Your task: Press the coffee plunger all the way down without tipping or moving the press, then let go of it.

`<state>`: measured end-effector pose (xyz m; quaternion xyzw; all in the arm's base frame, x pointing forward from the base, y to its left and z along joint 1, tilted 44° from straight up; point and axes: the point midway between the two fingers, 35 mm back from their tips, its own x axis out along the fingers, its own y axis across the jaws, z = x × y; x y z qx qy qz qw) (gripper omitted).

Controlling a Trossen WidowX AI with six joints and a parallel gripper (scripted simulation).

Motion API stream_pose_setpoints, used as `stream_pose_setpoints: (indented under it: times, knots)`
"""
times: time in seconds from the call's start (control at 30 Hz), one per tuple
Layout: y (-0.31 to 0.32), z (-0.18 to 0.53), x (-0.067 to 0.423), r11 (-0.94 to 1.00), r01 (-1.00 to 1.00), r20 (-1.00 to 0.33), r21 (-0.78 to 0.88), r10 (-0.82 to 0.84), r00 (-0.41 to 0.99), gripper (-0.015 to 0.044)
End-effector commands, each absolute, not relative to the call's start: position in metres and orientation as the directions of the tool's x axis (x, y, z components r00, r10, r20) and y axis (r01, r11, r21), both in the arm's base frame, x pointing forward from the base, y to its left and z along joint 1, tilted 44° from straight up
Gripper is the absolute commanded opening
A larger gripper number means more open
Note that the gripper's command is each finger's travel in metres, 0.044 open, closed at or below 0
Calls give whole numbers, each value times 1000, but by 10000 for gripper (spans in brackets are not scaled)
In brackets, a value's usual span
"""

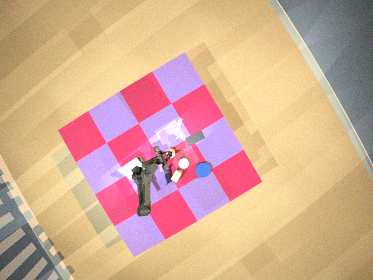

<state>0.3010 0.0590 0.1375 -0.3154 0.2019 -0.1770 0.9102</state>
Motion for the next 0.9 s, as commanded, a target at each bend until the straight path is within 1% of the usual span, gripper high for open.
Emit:
stream_pose_setpoints:
  times: [0.0, 0.87]
  knots:
    - [51, 128, 300, 710, 187, -267, -679, -477, 837, 127]
    - [52, 128, 303, 710, 188, -267, -679, -477, 837, 127]
